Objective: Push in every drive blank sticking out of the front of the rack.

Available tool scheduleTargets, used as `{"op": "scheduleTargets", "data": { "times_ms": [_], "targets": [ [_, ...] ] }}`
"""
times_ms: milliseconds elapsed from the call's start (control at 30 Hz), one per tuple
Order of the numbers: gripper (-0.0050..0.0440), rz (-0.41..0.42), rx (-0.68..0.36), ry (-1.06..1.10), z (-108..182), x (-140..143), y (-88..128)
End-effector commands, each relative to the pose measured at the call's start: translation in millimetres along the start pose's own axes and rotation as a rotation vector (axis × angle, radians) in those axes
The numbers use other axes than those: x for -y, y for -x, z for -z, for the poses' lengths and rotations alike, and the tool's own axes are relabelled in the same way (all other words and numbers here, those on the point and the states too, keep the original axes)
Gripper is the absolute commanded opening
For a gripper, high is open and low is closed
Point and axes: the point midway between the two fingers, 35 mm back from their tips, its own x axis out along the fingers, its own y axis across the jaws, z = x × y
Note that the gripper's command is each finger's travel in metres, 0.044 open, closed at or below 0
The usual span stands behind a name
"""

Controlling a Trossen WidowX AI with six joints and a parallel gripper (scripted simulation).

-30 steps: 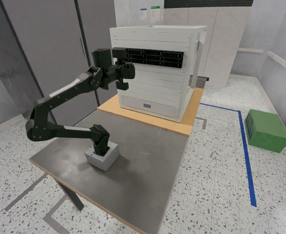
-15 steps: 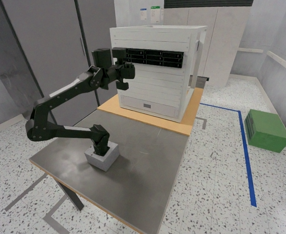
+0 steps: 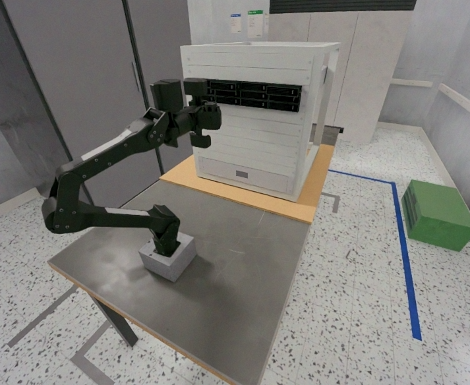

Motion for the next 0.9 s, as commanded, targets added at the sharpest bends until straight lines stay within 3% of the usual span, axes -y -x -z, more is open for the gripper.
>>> {"op": "scheduleTargets", "data": {
  "times_ms": [0,867],
  "targets": [
    [-0.005,-0.009,-0.001,0.0,2.8,-3.0,-0.3],
    [-0.005,-0.009,-0.001,0.0,35.2,-9.2,-23.4]
  ]
}}
